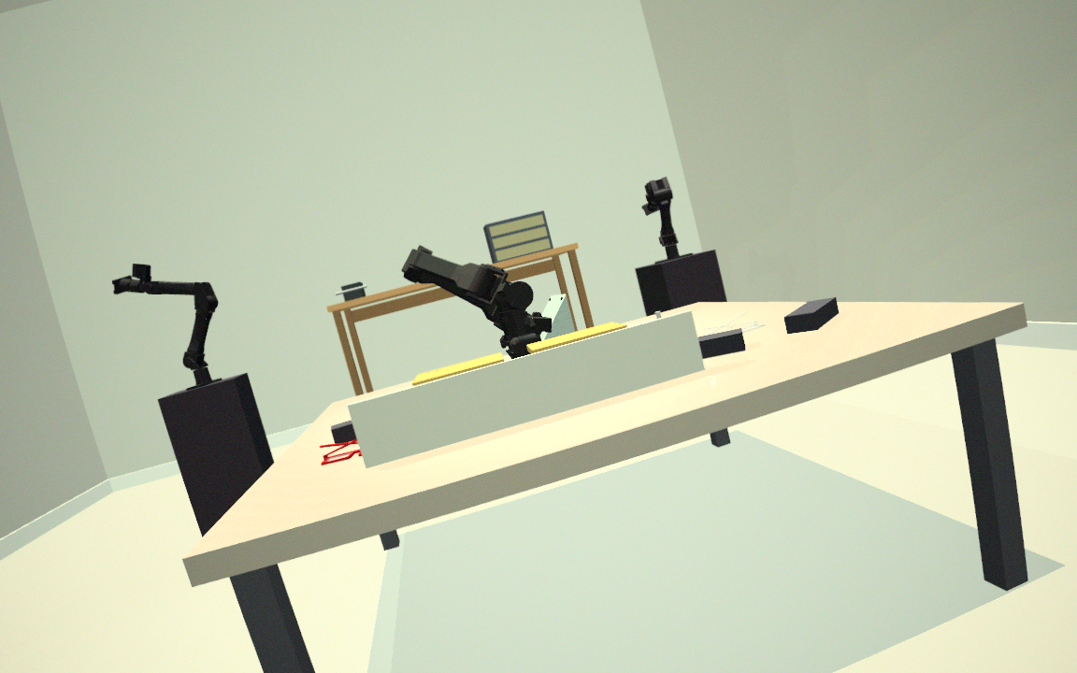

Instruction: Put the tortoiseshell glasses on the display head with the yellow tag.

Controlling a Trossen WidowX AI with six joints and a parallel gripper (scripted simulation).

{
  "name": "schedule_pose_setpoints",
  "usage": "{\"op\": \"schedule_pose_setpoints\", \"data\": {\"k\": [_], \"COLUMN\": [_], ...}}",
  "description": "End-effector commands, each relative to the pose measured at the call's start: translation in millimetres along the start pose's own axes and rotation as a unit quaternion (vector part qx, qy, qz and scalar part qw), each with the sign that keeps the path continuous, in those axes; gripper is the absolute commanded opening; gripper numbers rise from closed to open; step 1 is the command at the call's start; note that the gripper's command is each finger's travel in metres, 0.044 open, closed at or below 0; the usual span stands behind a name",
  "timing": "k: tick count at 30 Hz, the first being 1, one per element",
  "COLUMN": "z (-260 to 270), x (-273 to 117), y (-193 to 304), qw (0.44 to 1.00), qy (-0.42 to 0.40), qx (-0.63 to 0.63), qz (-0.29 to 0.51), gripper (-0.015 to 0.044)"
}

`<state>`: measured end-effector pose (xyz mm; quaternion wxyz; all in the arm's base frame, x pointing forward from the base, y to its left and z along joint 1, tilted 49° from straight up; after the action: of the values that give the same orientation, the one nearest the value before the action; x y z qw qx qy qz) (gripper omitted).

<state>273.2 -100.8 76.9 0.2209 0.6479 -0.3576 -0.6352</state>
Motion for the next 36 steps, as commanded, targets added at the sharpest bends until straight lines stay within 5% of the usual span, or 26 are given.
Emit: {"op": "schedule_pose_setpoints", "data": {"k": [1, 16, 26, 36], "z": [-3.3, -0.3, -1.3, -5.0], "x": [0.7, 0.0, -5.5, -59.4], "y": [-0.1, 0.0, -0.7, -4.2], "qw": [1.0, 1.0, 1.0, 1.0], "qy": [0.0, 0.0, 0.0, 0.0], "qx": [-0.001, 0.0, 0.0, -0.002], "qz": [0.003, 0.0, -0.001, -0.004], "gripper": [0.012, 0.0, 0.0, 0.0]}}
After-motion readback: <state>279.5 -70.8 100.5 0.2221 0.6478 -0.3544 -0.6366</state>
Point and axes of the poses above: the point midway between the two fingers, 35 mm back from their tips, its own x axis out along the fingers, its own z axis across the jaws, y = z × x, the point moved 3 cm from there along -x, back along the fingers, and after that the axes turned 6 degrees about x, right-handed, at the moved point
